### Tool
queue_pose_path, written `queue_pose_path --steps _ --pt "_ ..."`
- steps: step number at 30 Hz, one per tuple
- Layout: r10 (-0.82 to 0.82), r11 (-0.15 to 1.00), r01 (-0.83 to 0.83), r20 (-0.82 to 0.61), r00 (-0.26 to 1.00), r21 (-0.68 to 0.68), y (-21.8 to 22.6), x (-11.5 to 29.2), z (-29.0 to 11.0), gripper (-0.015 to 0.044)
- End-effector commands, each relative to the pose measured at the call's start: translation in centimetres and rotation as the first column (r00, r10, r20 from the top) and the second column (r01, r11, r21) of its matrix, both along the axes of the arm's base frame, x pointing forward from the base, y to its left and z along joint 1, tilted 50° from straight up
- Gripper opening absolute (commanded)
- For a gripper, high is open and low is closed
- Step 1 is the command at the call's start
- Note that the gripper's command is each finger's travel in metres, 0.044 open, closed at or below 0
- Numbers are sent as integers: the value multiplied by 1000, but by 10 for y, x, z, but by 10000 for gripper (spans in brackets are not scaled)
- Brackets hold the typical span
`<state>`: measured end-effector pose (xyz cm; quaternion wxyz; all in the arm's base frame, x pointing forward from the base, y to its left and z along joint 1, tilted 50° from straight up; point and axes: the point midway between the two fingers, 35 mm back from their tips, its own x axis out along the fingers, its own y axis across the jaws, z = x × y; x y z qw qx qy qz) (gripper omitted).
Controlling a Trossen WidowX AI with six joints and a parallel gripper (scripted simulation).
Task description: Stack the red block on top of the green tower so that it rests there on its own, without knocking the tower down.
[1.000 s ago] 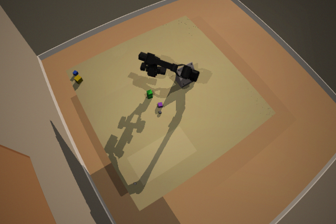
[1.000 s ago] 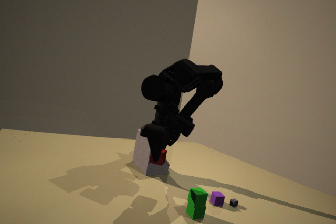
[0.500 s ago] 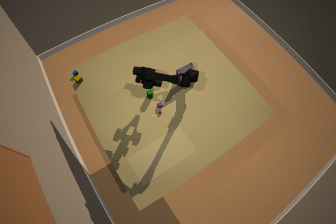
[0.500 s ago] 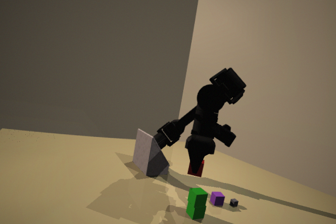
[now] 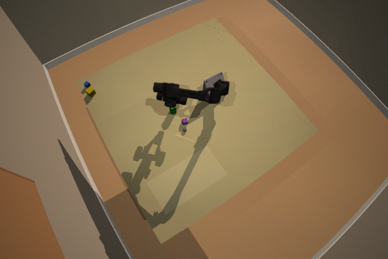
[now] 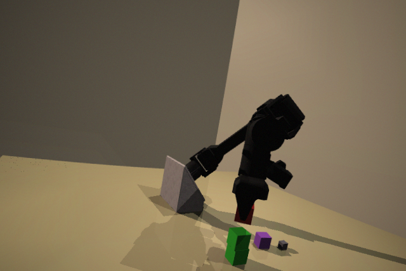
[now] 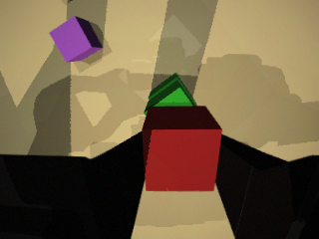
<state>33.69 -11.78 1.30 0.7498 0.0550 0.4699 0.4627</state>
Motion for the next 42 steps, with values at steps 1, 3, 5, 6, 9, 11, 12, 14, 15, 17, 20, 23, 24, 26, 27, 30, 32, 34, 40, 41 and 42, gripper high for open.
queue_pose_path --steps 1,3,5,6,9,11,12,14,15,17,20,23,24,26,27,30,32,34,40,41,42 --pt "-10 1000 10 3 1000 1 6 2 -4 0" --pt "-10 1000 10 3 1000 2 12 3 -10 0" --pt "-10 1000 10 3 1000 2 18 4 -15 0" --pt "-10 1000 10 3 1000 2 20 4 -17 0" --pt "-10 1000 10 3 1000 2 20 4 -17 0" --pt "-10 1000 10 3 1000 2 20 4 -17 0" --pt "-10 1000 10 3 1000 2 20 4 -17 0" --pt "-10 1000 10 3 1000 2 21 4 -17 0" --pt "-10 1000 10 3 1000 2 21 4 -17 0" --pt "-10 1000 10 3 1000 2 21 4 -17 0" --pt "-10 1000 10 3 1000 2 21 4 -17 0" --pt "-10 1000 10 3 1000 2 21 4 -17 0" --pt "-10 1000 10 3 1000 2 21 4 -17 0" --pt "-10 1000 10 3 1000 2 19 4 -16 0" --pt "-10 1000 10 3 1000 2 17 4 -14 0" --pt "-4 1000 4 3 1000 0 20 4 -18 79" --pt "-4 1000 4 3 1000 0 20 4 -18 131" --pt "-4 1000 4 3 1000 0 20 4 -18 184" --pt "-4 1000 4 3 1000 0 20 4 -18 341" --pt "-4 1000 4 3 1000 0 20 4 -18 368" --pt "-4 1000 4 3 1000 0 20 4 -18 394"
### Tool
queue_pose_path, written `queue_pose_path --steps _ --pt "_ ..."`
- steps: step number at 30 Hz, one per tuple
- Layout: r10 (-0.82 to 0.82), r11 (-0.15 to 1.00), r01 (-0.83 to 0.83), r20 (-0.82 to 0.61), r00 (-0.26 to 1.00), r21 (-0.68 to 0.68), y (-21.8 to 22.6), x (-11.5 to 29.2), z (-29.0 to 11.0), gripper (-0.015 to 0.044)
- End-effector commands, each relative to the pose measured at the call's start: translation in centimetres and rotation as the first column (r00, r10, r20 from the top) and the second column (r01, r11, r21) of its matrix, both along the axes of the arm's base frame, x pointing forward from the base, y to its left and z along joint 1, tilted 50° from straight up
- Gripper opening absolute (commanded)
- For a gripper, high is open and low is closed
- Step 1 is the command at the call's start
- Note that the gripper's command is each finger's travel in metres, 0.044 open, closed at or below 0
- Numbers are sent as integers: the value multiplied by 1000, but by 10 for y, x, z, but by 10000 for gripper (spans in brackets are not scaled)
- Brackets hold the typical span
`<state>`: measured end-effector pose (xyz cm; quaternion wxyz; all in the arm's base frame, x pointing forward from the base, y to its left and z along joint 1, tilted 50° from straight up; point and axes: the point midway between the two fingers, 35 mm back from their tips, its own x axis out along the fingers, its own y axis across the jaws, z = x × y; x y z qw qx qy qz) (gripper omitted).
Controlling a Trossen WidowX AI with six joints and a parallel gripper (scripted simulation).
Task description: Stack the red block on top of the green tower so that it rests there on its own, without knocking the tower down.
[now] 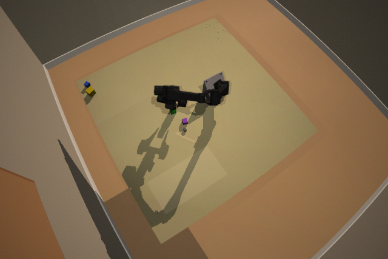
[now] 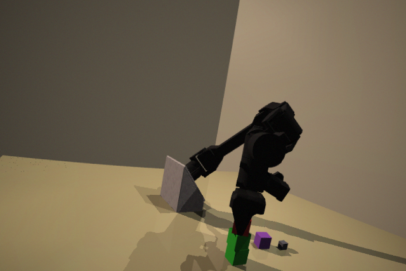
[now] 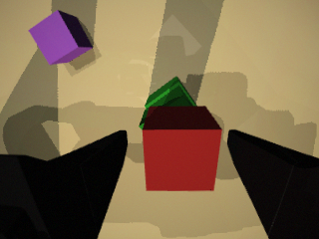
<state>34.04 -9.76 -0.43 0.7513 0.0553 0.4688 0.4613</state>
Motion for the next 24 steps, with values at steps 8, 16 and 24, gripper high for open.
queue_pose_path --steps 8,16,24 --pt "0 1000 0 0 1000 0 0 0 0 440" --pt "0 1000 0 0 1000 0 0 0 0 440" --pt "0 1000 0 0 1000 0 0 0 0 440"
